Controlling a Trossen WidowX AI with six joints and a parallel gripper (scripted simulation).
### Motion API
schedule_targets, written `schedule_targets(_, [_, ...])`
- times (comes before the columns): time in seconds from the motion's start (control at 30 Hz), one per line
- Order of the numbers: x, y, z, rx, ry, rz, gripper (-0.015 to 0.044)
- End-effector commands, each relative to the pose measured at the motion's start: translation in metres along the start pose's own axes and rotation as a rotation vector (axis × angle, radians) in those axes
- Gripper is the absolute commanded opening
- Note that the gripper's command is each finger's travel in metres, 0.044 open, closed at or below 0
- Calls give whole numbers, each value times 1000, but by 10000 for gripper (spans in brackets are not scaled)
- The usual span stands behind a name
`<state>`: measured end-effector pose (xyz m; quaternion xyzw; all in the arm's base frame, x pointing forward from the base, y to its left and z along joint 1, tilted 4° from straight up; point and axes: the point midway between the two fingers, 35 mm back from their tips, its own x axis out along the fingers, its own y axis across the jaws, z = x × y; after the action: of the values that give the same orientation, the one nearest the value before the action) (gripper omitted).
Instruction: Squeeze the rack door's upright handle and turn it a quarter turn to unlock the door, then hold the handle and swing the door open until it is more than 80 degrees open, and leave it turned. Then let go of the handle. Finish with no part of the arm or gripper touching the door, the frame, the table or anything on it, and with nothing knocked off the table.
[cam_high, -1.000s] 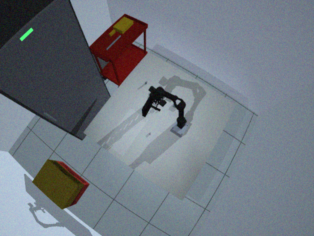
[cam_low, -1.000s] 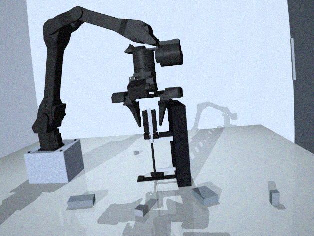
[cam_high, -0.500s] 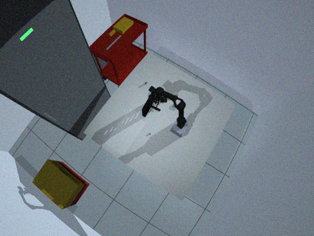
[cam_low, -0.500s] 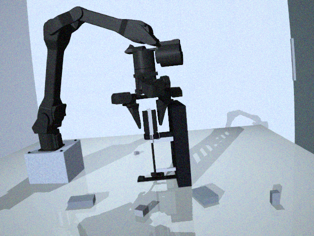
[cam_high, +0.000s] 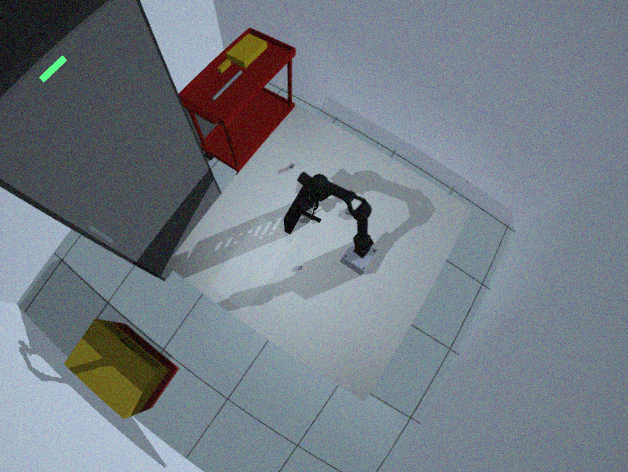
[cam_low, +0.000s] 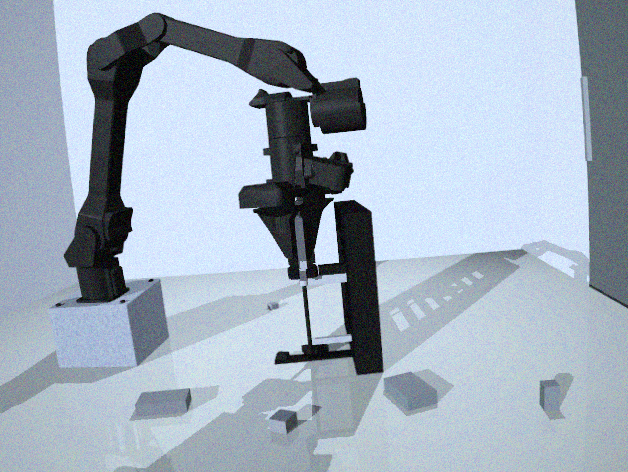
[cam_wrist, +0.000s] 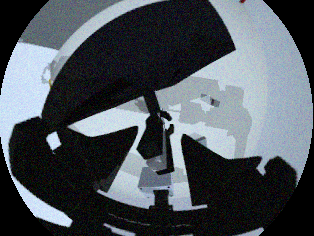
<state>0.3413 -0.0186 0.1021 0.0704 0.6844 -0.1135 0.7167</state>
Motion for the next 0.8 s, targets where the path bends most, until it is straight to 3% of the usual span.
schedule_targets(0.0, [0, 1, 0, -314, 0, 4, 286])
schedule_targets(0.77, [0, 1, 0, -1453, -2, 4, 286])
